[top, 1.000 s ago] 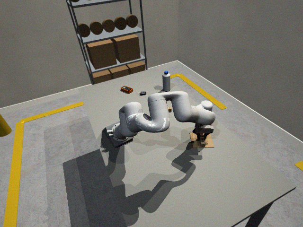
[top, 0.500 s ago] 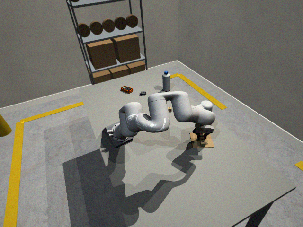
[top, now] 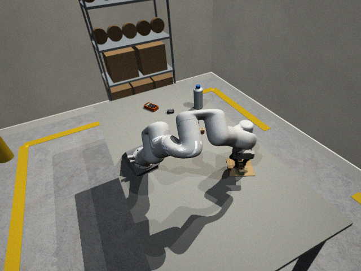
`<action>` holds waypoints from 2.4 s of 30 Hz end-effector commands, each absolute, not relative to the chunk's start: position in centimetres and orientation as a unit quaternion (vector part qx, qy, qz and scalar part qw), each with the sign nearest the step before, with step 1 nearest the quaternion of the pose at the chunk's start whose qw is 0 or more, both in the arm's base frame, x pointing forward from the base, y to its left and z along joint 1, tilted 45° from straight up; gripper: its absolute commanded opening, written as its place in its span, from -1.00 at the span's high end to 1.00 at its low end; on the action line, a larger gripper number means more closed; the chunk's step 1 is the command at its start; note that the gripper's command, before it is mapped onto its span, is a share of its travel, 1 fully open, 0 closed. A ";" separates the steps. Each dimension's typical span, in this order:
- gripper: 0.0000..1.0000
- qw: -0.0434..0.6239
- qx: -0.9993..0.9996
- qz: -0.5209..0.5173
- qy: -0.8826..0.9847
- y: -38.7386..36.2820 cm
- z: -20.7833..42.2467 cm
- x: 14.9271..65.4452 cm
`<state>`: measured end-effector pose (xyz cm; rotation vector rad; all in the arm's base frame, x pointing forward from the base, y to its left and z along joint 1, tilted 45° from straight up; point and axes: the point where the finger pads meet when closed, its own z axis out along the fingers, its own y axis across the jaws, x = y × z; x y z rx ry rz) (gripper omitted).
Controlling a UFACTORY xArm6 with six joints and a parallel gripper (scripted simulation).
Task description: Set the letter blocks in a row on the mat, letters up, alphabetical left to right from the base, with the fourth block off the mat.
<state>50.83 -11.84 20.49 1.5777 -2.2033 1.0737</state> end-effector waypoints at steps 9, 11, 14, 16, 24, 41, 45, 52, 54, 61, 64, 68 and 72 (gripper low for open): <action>0.44 0.112 0.538 0.367 -0.751 -11.9 20.4 51.0; 0.44 0.112 0.538 0.367 -0.751 -12.0 20.4 51.0; 0.44 0.112 0.538 0.367 -0.751 -12.0 20.4 51.0; 0.44 0.112 0.538 0.367 -0.751 -12.0 20.4 51.0; 0.44 0.112 0.538 0.367 -0.751 -12.0 20.3 51.0; 0.44 0.112 0.538 0.367 -0.751 -12.0 20.3 51.0; 0.44 0.112 0.538 0.367 -0.751 -12.0 20.3 51.0; 0.44 0.112 0.538 0.367 -0.751 -12.0 20.3 51.0; 0.44 0.112 0.538 0.367 -0.751 -12.0 20.3 51.0; 0.28 0.112 0.538 0.367 -0.751 -12.0 20.3 51.0; 0.20 0.112 0.538 0.367 -0.751 -12.0 20.3 51.0; 0.12 0.112 0.538 0.367 -0.751 -12.0 20.3 51.0; 0.03 0.112 0.538 0.367 -0.751 -12.0 20.3 51.0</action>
